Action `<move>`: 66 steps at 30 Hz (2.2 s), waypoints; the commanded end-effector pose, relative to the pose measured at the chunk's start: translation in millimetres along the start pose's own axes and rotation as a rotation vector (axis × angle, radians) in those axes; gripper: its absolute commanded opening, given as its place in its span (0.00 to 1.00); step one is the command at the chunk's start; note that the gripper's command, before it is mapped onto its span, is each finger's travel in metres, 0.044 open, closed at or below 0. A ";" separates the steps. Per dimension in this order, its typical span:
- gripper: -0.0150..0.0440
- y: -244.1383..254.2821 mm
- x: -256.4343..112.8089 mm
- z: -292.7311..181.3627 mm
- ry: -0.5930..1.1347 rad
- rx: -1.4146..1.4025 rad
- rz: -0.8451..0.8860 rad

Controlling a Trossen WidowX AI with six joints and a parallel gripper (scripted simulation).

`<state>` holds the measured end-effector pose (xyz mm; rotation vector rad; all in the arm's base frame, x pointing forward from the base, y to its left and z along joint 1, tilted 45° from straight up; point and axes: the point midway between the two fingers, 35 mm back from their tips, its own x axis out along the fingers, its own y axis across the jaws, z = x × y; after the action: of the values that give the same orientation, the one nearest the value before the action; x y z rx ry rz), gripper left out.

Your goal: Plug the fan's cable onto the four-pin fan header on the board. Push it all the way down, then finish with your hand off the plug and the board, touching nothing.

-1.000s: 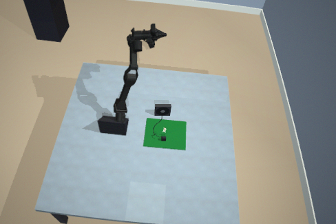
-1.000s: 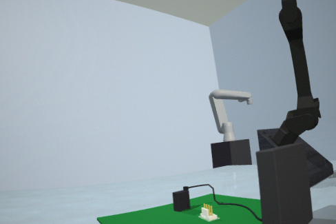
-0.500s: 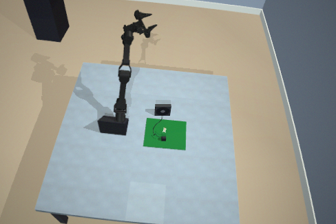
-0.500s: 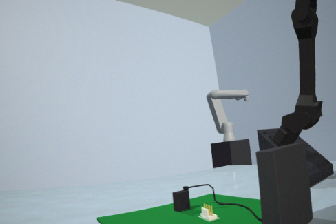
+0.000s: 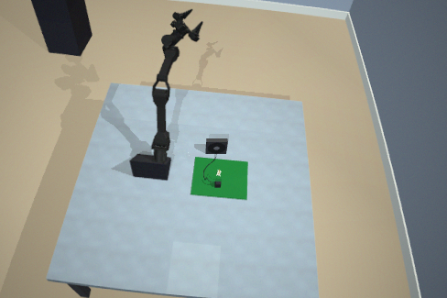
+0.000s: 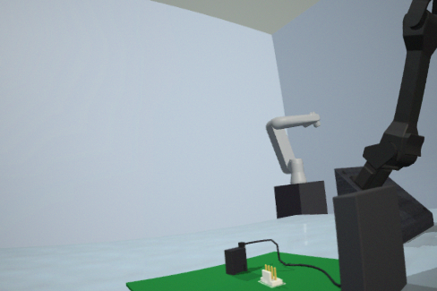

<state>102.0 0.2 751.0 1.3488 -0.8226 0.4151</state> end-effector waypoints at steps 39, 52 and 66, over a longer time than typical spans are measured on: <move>1.00 -276.2 -10.3 -317.6 0.821 -1.451 0.270; 1.00 -477.4 -47.2 -286.0 1.326 -1.648 0.060; 1.00 -646.2 -152.6 -179.4 1.949 -1.402 -0.276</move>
<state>507.7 94.1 246.5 -0.5809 0.5690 0.4687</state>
